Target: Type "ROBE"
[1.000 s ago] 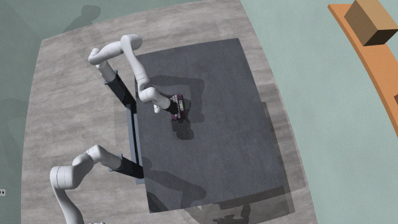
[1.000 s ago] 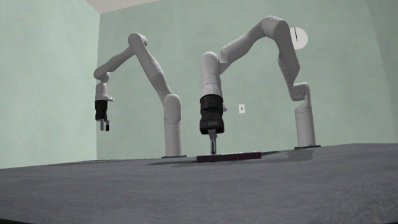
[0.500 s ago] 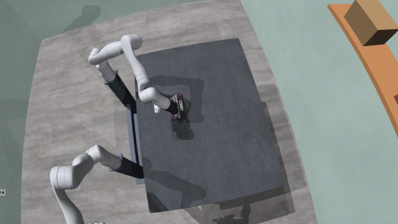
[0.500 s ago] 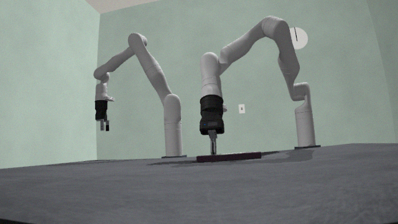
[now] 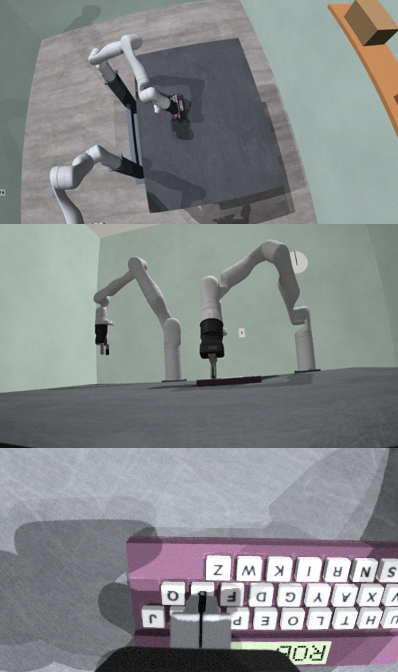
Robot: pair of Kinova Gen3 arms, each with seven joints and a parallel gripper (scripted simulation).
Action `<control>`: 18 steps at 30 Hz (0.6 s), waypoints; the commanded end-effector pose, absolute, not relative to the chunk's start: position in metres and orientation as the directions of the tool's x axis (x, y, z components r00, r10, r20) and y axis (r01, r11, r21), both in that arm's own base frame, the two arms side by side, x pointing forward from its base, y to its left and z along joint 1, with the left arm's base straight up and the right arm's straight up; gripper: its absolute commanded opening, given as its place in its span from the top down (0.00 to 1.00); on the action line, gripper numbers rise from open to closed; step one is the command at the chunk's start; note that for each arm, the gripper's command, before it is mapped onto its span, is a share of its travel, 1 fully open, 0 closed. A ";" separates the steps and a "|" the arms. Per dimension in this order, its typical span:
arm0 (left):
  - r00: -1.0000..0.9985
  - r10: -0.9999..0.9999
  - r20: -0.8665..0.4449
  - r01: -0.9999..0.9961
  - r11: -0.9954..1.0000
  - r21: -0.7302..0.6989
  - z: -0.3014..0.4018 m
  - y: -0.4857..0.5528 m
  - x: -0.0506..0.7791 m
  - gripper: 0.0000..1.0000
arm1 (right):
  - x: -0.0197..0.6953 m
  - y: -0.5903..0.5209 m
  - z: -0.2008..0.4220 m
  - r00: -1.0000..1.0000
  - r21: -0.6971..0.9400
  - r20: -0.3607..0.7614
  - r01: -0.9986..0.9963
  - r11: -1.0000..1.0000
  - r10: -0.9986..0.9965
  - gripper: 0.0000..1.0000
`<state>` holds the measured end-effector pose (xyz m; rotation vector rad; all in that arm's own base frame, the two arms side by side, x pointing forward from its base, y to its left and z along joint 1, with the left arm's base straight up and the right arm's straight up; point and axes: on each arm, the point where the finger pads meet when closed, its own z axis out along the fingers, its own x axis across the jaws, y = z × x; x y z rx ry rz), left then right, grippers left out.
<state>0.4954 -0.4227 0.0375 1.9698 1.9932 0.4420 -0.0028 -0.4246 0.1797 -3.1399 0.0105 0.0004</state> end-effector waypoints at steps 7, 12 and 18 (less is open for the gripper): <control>-0.012 1.000 -0.001 0.906 0.011 0.424 0.047 -0.423 0.496 1.00 | -0.003 -0.425 0.180 1.000 0.000 0.000 -0.007 -1.000 -0.007 0.00; -0.012 1.000 -0.001 0.905 0.011 0.424 0.047 -0.421 0.497 1.00 | -0.003 -0.425 0.180 1.000 0.000 0.000 -0.007 -1.000 -0.007 0.00; -0.012 1.000 -0.001 0.905 0.011 0.424 0.047 -0.412 0.501 1.00 | -0.003 -0.425 0.180 1.000 0.000 0.000 -0.007 -1.000 -0.007 0.00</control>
